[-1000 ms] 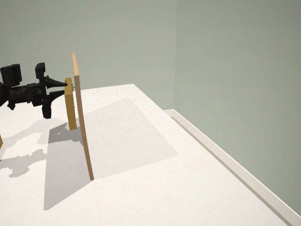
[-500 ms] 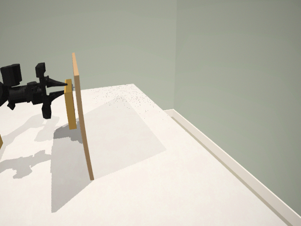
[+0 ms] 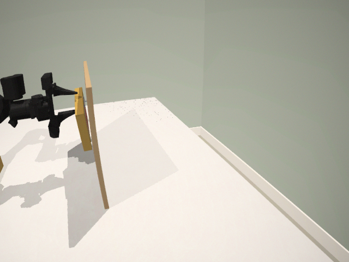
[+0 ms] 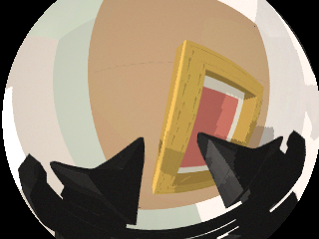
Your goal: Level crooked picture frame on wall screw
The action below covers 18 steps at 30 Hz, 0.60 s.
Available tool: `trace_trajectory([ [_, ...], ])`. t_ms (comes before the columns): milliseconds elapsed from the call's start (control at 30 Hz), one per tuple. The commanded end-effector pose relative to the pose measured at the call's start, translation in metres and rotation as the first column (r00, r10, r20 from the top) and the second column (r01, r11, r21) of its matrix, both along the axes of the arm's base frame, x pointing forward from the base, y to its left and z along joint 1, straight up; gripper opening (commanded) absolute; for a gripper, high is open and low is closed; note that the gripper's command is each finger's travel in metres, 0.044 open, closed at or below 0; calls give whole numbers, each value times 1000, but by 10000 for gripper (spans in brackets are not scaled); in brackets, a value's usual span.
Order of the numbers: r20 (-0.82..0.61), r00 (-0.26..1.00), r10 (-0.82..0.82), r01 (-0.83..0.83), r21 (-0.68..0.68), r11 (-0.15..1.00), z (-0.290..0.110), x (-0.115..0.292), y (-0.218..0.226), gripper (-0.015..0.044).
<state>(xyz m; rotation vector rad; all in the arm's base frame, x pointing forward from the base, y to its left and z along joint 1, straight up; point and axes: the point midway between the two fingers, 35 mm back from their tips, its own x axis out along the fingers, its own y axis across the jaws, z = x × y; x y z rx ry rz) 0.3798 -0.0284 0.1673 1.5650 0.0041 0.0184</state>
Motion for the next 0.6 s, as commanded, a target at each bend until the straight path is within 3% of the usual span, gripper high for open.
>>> trace_trajectory([
  [0,0,1000,0,0,19,1000,1,-6,-1,260],
  [333,0,1000,-2,2,264,965,-6,-94,-1,260],
  [567,-1,1000,-5,5,272,962,1,-102,-11,260],
])
